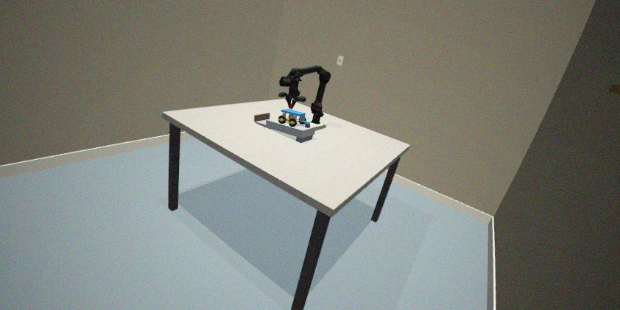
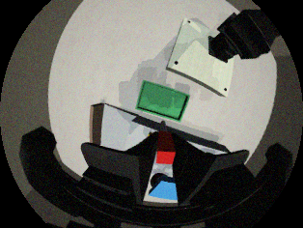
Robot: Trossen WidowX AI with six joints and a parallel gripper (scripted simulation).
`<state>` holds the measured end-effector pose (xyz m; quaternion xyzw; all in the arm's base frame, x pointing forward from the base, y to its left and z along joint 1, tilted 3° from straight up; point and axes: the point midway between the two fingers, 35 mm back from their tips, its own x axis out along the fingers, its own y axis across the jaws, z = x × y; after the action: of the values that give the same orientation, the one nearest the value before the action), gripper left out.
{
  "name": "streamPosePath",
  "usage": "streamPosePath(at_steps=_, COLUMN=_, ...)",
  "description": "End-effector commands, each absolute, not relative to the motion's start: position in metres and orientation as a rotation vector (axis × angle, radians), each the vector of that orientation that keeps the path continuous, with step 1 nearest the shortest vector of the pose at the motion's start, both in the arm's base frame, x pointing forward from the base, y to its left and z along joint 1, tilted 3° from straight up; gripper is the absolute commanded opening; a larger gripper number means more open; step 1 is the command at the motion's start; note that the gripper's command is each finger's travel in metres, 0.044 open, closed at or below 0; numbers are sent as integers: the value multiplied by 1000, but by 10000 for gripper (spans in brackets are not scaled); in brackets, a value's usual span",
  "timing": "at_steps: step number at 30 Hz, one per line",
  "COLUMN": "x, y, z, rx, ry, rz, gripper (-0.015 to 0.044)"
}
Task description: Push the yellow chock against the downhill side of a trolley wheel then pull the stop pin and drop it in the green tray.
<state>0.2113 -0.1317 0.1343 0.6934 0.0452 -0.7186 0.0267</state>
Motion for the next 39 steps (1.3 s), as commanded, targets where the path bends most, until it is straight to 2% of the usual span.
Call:
streamPosePath(at_steps=1, x=211, y=-130, z=138, rx=2195, ry=-39, rz=-2263, gripper=0)
streamPosePath(at_steps=5, x=212, y=-130, z=138, rx=2229, ry=-176, rz=-2302, gripper=0)
streamPosePath(at_steps=27, x=186, y=-126, z=118, rx=2225, ry=-186, rz=-2306, gripper=0)
streamPosePath(at_steps=39, x=183, y=-138, z=86, rx=2120, ry=-351, rz=-2224, gripper=0)
